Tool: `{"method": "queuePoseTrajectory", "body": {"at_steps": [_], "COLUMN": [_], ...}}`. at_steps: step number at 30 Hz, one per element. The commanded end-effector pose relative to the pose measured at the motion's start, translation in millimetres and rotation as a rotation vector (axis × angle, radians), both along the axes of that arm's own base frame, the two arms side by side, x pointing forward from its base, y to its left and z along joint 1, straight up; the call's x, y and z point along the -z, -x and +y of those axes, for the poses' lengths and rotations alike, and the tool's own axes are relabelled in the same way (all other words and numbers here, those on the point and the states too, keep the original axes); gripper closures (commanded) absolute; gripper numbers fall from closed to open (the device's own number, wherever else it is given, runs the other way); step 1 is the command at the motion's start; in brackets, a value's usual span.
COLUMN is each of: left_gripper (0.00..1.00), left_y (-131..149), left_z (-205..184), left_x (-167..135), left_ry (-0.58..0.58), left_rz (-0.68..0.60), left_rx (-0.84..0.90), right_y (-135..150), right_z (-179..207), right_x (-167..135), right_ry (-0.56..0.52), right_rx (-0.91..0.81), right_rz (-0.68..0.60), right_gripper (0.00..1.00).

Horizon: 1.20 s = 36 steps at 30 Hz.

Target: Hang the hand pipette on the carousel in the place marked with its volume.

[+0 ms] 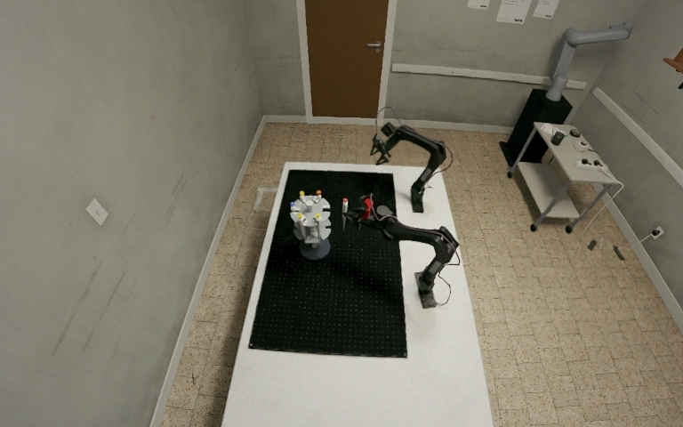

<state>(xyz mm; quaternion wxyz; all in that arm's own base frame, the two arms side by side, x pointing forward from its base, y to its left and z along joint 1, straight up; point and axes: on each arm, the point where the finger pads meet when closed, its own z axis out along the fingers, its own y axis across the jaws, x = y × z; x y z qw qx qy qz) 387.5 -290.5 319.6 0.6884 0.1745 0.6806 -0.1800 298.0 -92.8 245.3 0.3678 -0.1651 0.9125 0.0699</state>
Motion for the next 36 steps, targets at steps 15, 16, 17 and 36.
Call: {"method": "queuePoseTrajectory", "body": {"at_steps": [15, 16, 17, 36], "left_gripper": [0.88, 0.88, 0.88, 0.88], "left_y": [6, 6, 6, 6], "left_z": [4, 4, 4, 4], "left_x": [-20, -20, -20, -20], "left_ry": [0.047, 0.047, 0.047, 0.047], "left_rz": [-0.048, -0.048, -0.048, -0.048], "left_rx": [0.001, 0.001, 0.001, 0.001], "right_y": [-4, -4, -4, -4], "right_z": [-3, -3, -3, -3], "right_x": [-7, -7, -7, -7], "right_ry": [0.005, 0.005, 0.005, 0.005], "right_rx": [-0.003, -0.003, -0.003, -0.003], "right_rz": [-0.028, -0.028, -0.028, -0.028], "right_gripper": [0.00, 0.00, 0.00, 0.00]}}
